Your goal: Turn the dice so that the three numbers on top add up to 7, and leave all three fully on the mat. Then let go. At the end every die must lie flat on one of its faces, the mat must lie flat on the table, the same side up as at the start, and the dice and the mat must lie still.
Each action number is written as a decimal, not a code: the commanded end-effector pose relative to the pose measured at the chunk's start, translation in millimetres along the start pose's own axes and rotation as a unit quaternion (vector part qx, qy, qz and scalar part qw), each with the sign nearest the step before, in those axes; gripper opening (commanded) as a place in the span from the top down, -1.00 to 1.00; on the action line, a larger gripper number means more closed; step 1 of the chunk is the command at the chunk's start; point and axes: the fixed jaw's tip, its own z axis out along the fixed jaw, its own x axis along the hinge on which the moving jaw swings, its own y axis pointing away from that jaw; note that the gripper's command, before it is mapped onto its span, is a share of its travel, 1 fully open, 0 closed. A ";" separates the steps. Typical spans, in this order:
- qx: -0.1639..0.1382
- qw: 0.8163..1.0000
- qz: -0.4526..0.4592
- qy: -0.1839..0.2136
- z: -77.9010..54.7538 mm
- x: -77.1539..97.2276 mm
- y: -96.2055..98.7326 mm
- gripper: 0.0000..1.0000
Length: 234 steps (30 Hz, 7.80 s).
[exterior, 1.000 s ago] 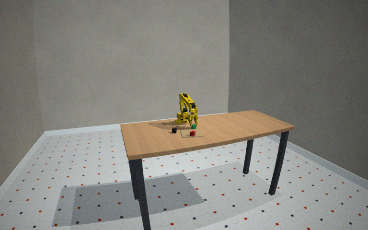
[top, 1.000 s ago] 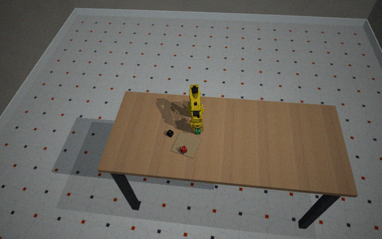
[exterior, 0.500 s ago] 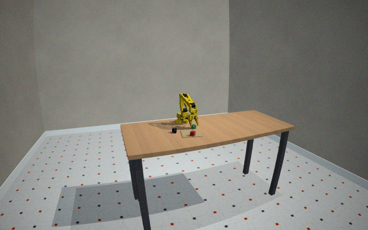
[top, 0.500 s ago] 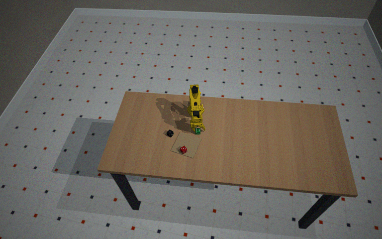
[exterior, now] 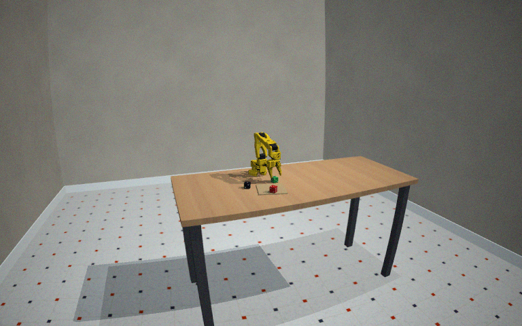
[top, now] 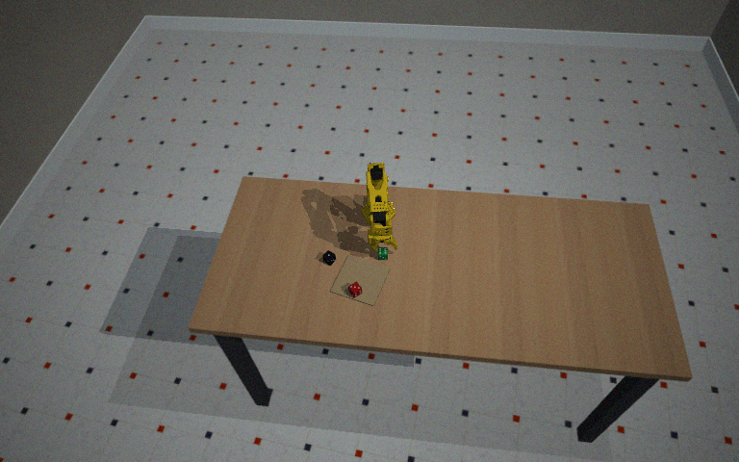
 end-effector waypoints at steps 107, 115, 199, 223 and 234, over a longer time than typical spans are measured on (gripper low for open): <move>0.013 0.843 0.537 0.019 -43.8 -1.3 -11.9 0.29; 0.016 0.748 0.663 0.017 -42.4 -1.0 -16.8 0.29; 0.023 -0.039 0.999 -0.003 -35.2 11.6 -41.2 0.30; 0.016 -0.041 0.999 -0.003 -33.3 8.8 -44.4 0.30; 0.016 -0.041 0.999 -0.003 -28.8 9.6 -44.5 0.30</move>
